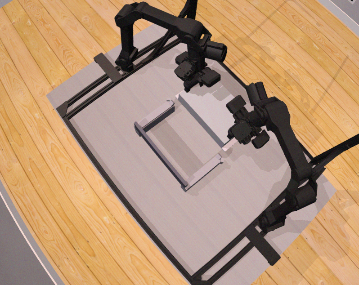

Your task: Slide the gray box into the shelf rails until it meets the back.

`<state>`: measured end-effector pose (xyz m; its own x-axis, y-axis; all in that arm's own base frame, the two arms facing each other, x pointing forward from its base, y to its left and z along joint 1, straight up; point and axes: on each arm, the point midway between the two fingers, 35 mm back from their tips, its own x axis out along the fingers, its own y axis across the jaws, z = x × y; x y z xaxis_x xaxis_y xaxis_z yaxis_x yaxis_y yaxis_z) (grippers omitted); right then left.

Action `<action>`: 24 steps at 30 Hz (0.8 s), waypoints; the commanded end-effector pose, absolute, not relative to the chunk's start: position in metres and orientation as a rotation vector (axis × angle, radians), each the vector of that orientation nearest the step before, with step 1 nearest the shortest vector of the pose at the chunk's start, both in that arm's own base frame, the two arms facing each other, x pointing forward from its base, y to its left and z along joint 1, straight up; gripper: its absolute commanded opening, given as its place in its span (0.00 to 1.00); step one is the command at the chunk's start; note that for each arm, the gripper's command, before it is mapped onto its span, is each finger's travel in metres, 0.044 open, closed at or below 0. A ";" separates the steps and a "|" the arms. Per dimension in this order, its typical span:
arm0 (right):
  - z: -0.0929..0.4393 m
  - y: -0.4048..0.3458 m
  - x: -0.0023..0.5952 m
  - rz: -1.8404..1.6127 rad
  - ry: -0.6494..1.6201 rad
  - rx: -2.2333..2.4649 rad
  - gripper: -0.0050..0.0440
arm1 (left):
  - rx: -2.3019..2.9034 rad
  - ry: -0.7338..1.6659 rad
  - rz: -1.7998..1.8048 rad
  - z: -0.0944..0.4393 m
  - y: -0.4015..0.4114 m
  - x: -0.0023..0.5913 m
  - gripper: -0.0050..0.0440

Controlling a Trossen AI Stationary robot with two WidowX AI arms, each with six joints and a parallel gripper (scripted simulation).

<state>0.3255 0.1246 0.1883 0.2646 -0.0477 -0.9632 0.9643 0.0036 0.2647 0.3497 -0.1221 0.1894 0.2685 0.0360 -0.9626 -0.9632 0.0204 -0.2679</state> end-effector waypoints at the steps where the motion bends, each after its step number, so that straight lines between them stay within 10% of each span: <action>1: 0.193 0.125 0.326 -1.007 0.957 1.315 0.10 | -1.300 0.970 0.989 0.193 -0.122 0.351 0.10; 24: 0.169 0.127 0.325 -1.007 0.957 1.314 0.10 | -1.300 0.971 0.989 0.169 -0.124 0.352 0.10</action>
<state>0.3246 0.1259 0.1636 0.2650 -0.0480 -0.9631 0.9642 0.0039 0.2651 0.3505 -0.1235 0.1650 0.2674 0.0365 -0.9629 -0.9635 0.0206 -0.2668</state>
